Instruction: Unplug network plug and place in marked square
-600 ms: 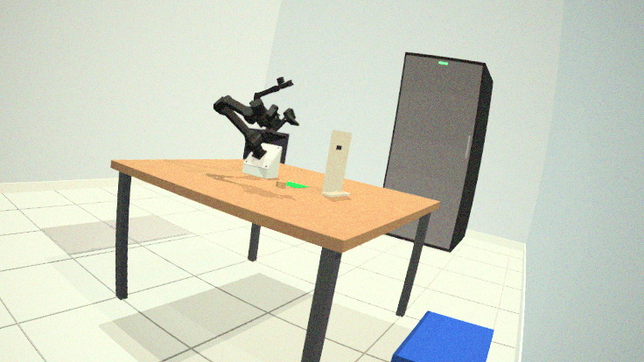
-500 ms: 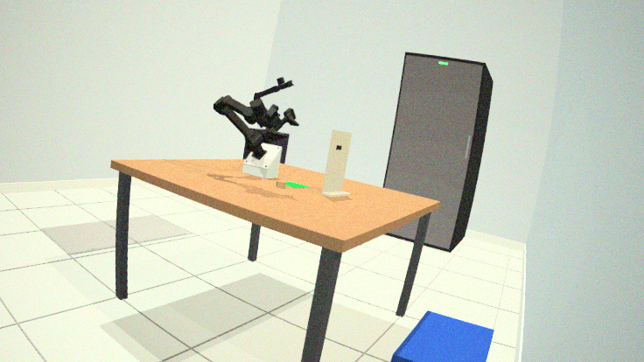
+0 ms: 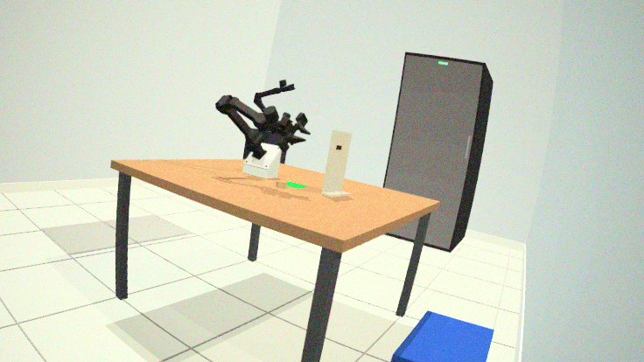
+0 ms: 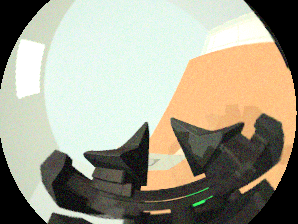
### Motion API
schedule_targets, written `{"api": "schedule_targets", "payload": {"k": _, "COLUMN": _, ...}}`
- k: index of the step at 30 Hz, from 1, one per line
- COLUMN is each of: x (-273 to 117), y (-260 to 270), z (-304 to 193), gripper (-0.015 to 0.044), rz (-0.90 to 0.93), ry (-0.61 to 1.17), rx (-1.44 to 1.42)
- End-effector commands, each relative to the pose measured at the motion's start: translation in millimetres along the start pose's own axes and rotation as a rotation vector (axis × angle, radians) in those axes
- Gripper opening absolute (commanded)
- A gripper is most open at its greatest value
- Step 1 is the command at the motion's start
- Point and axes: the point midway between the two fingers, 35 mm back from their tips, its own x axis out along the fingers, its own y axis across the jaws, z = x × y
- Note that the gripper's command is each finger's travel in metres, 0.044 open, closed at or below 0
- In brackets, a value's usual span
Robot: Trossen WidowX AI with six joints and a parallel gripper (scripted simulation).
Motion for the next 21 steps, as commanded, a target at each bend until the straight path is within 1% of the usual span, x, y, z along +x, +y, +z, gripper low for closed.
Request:
{"api": "schedule_targets", "payload": {"k": 1, "x": 7, "y": 9, "z": -20, "gripper": 0.0156, "rz": 0.016, "ry": 0.013, "rx": 0.055}}
{"api": "schedule_targets", "payload": {"k": 11, "x": 16, "y": 31, "z": -69, "gripper": 0.0156, "rz": 0.056, "ry": 0.048, "rx": 0.18}}
{"api": "schedule_targets", "payload": {"k": 21, "x": 11, "y": 53, "z": -116, "gripper": 0.0156, "rz": 0.092, "ry": 0.087, "rx": 0.302}}
